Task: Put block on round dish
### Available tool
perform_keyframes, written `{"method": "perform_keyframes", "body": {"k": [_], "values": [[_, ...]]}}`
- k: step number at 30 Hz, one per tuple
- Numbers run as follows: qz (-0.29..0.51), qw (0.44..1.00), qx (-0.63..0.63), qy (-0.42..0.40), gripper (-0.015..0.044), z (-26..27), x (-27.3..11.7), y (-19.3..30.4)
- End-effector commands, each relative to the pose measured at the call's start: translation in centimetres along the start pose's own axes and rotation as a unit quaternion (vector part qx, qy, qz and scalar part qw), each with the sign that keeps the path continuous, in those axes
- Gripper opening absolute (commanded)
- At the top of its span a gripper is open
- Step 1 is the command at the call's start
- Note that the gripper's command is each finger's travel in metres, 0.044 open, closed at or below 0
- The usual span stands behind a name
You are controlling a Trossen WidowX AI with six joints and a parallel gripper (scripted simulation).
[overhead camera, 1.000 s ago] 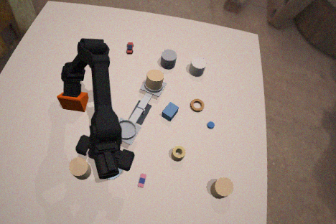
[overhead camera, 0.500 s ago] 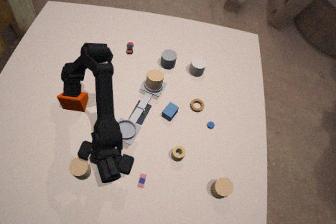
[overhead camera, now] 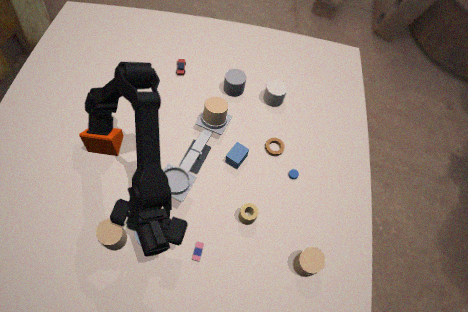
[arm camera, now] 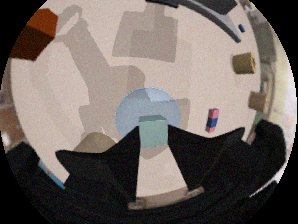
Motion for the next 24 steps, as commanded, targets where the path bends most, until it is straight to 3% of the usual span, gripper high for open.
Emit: {"method": "perform_keyframes", "body": {"k": [1, 2, 19, 24], "values": [[-0.004, 1.0, 0.004, 0.001, 0.0, 0.1, 0.7, -0.1], [-0.004, 1.0, 0.004, 0.001, 0.0, 0.1, 0.8, -0.1], [0.005, 1.0, 0.006, 0.006, 0.044, -0.3, -0.2, -0.1], [0.003, 1.0, 0.007, 0.004, 0.044, -0.2, -3.7, 0.0]]}}
Point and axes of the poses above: the point midway between the two fingers, 35 mm back from their tips, its own x axis out along the fingers, its own z axis across the jaws, y = z × x, the point moved 8 cm from there along -x, back along the fingers, and after that the axes turned 12 degrees about -x, right-handed, at the moved point
